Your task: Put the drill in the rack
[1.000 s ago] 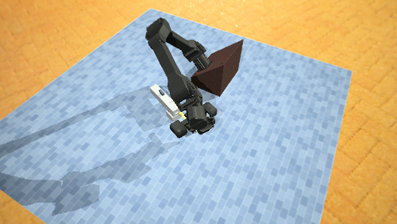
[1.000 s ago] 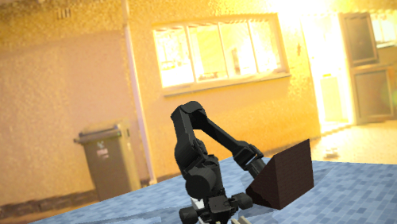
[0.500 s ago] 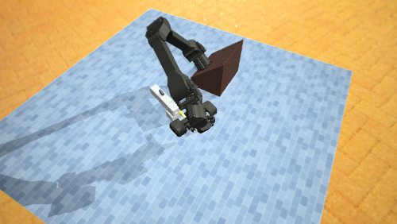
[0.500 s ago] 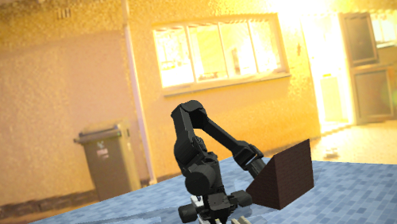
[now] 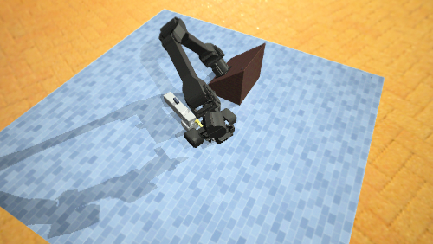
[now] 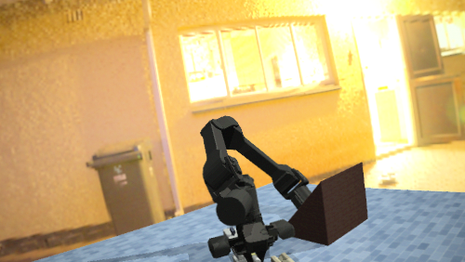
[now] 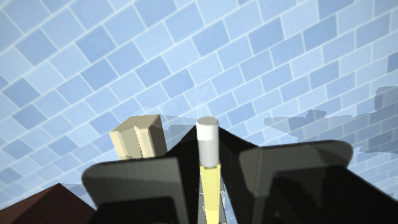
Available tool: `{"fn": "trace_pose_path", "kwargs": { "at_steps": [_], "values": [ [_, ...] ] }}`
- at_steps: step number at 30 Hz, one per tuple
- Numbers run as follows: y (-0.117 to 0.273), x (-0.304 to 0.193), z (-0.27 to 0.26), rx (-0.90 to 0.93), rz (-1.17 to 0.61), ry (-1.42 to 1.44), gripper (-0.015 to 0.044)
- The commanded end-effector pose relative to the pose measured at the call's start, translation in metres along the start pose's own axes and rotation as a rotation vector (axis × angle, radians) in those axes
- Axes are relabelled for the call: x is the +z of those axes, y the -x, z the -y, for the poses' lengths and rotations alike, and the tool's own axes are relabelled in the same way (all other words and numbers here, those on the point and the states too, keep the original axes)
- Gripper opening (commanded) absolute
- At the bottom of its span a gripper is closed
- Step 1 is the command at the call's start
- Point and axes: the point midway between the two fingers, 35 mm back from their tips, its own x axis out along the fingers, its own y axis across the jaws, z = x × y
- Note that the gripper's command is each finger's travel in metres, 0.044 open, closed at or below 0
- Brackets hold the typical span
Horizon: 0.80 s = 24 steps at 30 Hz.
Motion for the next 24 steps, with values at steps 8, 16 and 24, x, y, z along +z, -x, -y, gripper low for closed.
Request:
{"fn": "trace_pose_path", "kwargs": {
  "at_steps": [8, 16, 24],
  "values": [
    [0.0067, 0.0003, 0.0002, 0.001, 0.004, -0.006, 0.0],
    [0.0105, 0.0004, 0.0003, 0.001, 0.004, -0.006, 0.0],
    [0.0119, 0.0012, -0.0033, 0.001, 0.004, -0.006, 0.0]
  ]
}}
